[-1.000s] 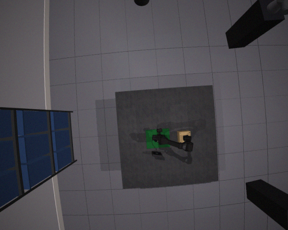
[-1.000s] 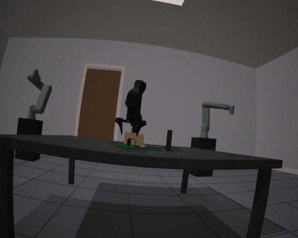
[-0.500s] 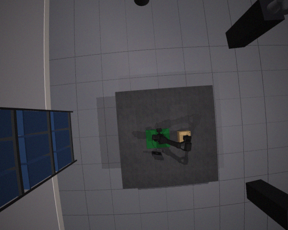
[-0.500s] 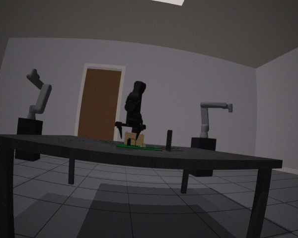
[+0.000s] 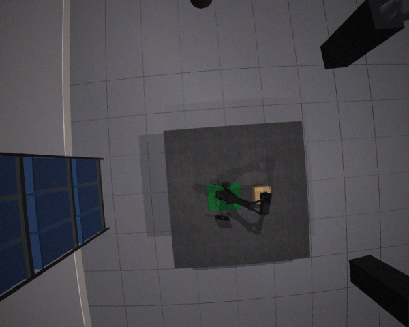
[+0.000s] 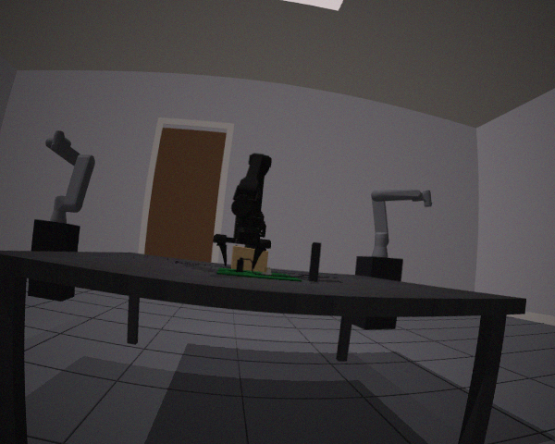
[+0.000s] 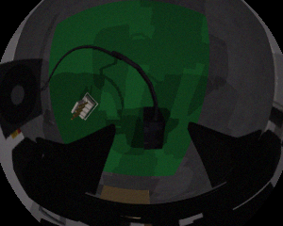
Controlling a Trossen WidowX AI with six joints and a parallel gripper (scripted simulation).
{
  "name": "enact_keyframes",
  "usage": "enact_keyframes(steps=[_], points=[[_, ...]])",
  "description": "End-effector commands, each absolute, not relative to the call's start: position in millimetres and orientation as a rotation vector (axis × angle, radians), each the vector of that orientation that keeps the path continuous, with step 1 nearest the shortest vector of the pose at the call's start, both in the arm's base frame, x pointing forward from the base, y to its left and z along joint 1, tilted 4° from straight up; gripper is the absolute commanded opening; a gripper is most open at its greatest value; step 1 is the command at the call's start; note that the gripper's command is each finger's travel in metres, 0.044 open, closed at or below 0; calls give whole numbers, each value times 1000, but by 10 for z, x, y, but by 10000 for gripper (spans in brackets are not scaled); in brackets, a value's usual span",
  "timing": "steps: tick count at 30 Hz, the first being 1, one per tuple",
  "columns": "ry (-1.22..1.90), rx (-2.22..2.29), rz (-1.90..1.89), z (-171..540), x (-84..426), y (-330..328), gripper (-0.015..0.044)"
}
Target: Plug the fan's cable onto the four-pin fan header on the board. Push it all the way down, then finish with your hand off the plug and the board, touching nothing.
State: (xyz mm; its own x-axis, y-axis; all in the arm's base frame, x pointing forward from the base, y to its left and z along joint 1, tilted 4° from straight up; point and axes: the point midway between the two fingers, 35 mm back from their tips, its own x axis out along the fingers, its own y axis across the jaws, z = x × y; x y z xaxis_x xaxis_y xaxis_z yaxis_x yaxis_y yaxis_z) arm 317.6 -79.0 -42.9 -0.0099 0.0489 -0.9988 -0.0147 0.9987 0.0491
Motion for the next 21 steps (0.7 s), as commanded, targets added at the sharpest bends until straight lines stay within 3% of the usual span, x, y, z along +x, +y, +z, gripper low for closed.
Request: enact_keyframes(steps=[1, 2, 18, 21], points=[[1584, 34, 50, -464, 3156, -777, 440], [1584, 34, 50, -464, 3156, -777, 440], [1581, 27, 51, -442, 3171, -788, 20], [1581, 27, 51, -442, 3171, -788, 0]])
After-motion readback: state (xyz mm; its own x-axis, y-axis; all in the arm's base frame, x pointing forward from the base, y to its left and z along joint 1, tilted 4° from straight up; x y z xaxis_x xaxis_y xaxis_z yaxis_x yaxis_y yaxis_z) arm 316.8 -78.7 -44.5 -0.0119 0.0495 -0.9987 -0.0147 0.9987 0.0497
